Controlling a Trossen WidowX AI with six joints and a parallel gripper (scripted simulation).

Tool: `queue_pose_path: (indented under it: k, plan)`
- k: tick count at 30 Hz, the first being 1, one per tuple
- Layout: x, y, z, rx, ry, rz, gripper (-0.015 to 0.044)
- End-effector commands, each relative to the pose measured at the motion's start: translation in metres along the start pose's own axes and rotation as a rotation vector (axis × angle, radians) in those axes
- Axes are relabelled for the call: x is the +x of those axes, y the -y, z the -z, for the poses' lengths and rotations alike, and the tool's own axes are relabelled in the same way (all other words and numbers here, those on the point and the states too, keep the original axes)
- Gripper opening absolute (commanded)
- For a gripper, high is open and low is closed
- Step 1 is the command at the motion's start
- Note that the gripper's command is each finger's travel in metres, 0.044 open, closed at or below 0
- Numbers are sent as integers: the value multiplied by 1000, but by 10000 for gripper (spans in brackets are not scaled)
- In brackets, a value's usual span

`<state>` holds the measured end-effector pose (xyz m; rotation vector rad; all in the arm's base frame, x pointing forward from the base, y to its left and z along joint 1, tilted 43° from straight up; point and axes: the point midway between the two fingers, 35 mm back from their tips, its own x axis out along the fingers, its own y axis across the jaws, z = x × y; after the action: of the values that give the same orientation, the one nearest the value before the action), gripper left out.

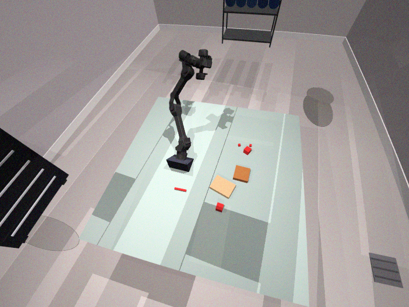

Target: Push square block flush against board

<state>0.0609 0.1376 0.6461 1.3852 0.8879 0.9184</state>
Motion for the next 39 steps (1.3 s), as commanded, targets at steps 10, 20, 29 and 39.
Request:
queue_pose_path:
  k: [10,20,29,39]
  plan:
    - [-2,1,-55,-37,81,-66,138]
    - [-14,13,-144,-101,225,-118,0]
    - [-30,50,-236,-44,367,-129,0]
    - [-54,74,-292,15,538,-141,0]
